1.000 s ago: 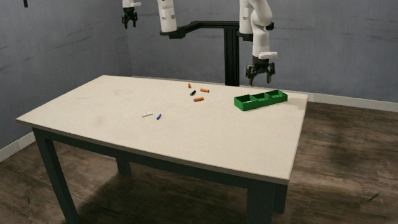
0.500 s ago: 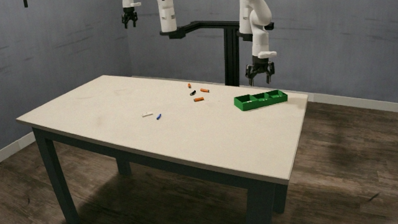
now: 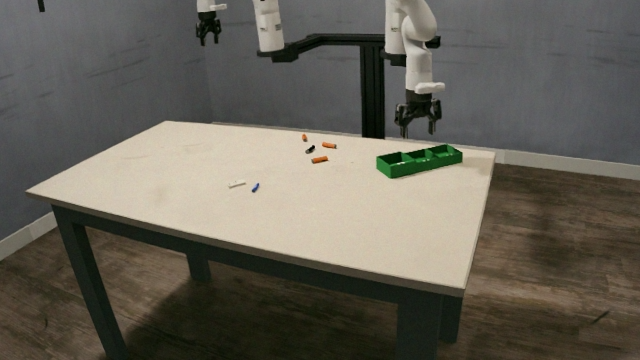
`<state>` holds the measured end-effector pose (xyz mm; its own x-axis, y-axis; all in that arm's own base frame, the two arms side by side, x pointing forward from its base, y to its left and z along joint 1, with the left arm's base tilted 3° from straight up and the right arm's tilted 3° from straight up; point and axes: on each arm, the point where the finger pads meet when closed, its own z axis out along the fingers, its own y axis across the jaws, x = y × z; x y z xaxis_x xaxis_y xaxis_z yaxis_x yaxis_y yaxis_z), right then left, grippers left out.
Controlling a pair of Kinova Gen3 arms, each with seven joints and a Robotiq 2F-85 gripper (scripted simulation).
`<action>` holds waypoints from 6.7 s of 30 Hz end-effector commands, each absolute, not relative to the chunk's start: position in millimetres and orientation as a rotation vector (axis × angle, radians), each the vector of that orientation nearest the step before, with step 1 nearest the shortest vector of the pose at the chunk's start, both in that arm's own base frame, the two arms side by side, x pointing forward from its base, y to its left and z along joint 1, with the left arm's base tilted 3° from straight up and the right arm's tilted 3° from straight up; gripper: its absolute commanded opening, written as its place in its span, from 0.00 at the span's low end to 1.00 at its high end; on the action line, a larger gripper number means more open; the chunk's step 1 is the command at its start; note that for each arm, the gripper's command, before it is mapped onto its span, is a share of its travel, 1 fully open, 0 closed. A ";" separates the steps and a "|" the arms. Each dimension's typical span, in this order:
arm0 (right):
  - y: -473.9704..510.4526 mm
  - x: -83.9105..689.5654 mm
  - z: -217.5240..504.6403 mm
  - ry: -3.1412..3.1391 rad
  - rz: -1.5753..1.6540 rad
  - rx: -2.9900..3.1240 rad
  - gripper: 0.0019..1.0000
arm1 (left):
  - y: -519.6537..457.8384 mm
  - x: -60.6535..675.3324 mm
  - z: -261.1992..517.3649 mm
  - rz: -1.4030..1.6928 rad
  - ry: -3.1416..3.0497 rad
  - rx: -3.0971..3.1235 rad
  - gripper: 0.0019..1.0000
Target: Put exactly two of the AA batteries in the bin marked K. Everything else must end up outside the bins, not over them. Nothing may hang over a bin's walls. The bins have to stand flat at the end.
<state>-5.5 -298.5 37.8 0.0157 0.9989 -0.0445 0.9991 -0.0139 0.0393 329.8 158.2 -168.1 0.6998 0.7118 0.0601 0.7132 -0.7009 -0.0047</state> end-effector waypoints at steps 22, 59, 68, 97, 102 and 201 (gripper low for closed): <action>-298.8 -5.5 38.1 2.163 -0.007 2.195 1.00 | 158.4 330.4 -167.5 -0.086 -1.204 -2.871 1.00; -298.8 -5.5 38.1 2.163 -0.007 2.195 1.00 | -105.7 408.7 -169.4 -0.067 0.825 -2.976 0.36; -298.8 -5.5 38.1 2.163 -0.007 2.195 1.00 | -132.9 417.0 -169.7 -0.032 1.150 -2.862 0.36; -298.8 -5.5 38.1 2.163 -0.007 2.195 1.00 | -126.8 415.2 -169.5 -0.032 1.150 -2.862 0.36; -298.8 -5.5 38.1 2.163 -0.007 2.195 1.00 | -126.7 415.1 -169.5 -0.032 1.150 -2.862 0.36; -298.8 -5.5 38.1 2.163 -0.007 2.195 1.00 | -125.3 415.8 -193.7 -0.032 1.150 -2.862 0.18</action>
<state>-5.5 -298.5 37.8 0.0157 0.9989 -0.0445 0.9991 -0.0139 0.0393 415.2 -124.5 -203.0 0.7221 -0.6918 -0.0021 -0.6906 -0.7207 -0.0607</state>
